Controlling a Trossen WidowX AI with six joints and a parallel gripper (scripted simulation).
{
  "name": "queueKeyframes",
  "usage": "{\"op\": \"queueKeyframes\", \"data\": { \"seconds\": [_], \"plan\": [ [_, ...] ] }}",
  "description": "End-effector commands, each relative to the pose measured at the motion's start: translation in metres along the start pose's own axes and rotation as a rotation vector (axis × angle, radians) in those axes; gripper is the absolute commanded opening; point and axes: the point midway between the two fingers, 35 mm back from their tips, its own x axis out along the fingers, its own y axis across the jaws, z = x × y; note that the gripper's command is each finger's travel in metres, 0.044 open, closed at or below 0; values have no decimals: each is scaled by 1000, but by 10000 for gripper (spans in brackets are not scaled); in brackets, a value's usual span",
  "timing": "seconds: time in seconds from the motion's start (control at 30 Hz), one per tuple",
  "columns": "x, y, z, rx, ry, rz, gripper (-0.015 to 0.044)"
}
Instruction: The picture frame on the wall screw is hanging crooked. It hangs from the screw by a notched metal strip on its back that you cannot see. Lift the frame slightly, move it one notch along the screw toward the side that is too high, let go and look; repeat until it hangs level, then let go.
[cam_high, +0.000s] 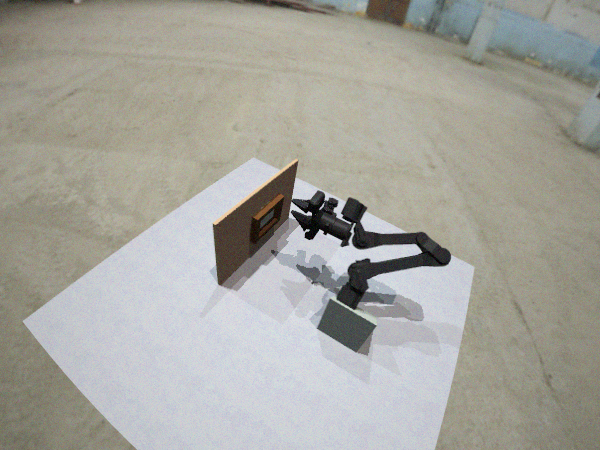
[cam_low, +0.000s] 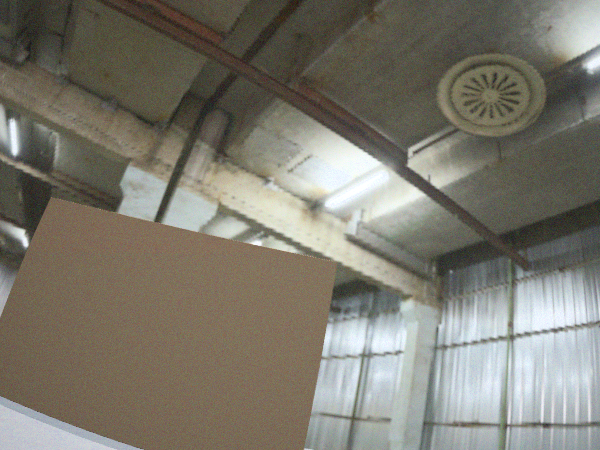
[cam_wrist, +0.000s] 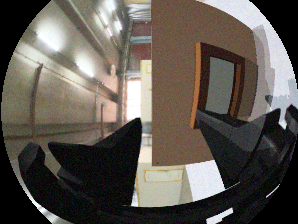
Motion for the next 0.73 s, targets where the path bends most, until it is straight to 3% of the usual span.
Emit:
{"op": "queueKeyframes", "data": {
  "seconds": [0.0,0.17,0.7],
  "plan": [
    [-16,29,6,9,-12,5,260],
    [-34,45,10,10,-13,4,260],
    [-34,45,10,10,-13,4,260]
  ]
}}
